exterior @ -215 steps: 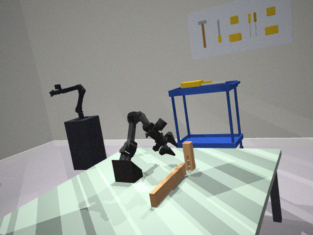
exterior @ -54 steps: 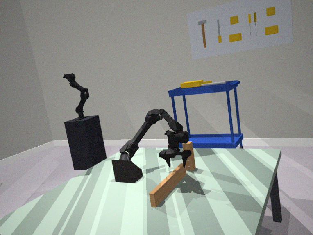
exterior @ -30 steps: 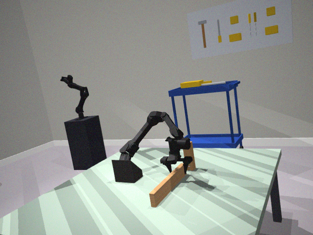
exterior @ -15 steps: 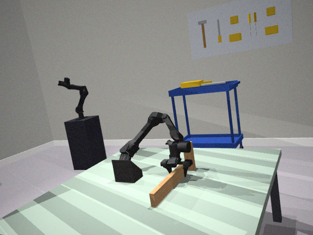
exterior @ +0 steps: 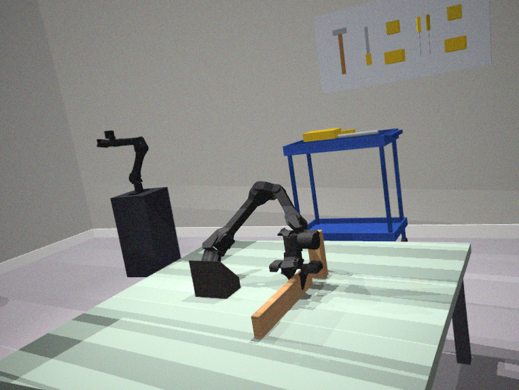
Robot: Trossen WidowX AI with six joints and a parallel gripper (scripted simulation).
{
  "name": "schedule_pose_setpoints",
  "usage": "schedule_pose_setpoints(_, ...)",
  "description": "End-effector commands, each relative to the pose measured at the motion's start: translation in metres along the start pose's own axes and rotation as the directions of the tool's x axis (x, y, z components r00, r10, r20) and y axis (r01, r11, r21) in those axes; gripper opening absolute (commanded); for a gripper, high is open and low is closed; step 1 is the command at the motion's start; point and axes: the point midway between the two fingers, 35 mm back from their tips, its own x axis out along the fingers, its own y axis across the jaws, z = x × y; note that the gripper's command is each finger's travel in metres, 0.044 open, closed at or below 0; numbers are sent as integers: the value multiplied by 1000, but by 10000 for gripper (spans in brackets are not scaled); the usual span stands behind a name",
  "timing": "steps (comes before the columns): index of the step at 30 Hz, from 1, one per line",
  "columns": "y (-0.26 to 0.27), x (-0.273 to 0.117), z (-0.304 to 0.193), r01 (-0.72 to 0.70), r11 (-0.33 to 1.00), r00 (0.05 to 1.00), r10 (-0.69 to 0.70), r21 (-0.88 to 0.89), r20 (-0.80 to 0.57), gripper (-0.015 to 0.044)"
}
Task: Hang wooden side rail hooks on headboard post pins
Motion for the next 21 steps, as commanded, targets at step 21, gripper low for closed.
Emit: schedule_pose_setpoints(21, 4, 0, 0, 1, 1000, 1000, -1, 2, -4, 0)
